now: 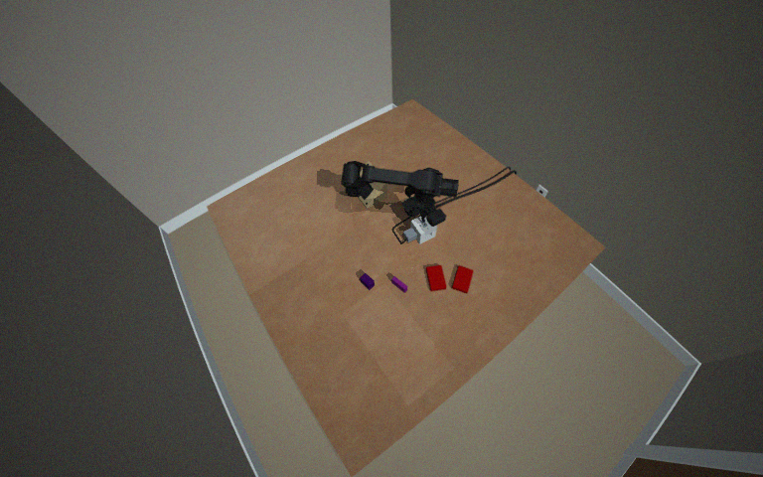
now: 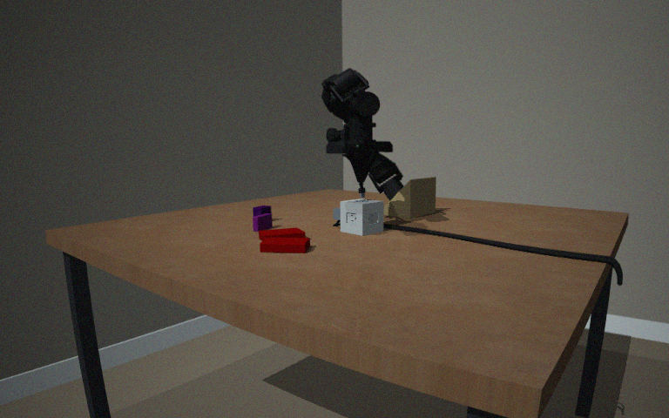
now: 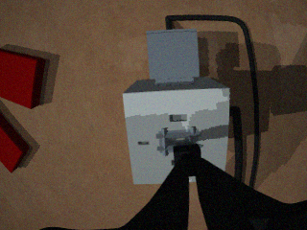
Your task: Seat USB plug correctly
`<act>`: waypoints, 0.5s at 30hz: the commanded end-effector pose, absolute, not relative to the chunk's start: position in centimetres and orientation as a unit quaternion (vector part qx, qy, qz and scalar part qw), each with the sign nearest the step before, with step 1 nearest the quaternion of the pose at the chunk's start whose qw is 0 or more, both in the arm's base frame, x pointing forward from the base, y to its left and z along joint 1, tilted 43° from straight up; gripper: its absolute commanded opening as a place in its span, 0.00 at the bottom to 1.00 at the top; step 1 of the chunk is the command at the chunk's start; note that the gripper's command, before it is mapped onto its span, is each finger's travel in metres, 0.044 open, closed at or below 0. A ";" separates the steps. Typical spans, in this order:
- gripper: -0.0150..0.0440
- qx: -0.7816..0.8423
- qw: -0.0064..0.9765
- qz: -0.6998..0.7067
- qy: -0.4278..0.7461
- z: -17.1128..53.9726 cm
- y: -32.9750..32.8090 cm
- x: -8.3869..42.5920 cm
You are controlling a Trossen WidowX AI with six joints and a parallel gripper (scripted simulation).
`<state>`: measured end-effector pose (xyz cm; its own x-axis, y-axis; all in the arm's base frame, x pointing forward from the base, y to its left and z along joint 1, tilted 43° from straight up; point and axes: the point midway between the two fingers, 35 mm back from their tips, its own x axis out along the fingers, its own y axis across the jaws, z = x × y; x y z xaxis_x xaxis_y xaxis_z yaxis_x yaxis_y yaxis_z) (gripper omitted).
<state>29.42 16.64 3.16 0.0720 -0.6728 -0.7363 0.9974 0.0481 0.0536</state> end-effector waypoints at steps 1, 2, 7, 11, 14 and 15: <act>0.25 0.300 0.668 -0.623 0.274 3.4 17.0 29.5; 0.25 0.300 0.668 -0.623 0.274 3.5 17.0 29.5; 0.25 0.300 0.668 -0.623 0.274 3.7 17.2 29.4; 0.25 0.300 0.668 -0.623 0.274 3.9 17.4 29.4; 0.25 0.300 0.668 -0.623 0.274 4.1 17.6 29.4; 0.25 0.300 0.668 -0.623 0.275 4.1 17.6 29.4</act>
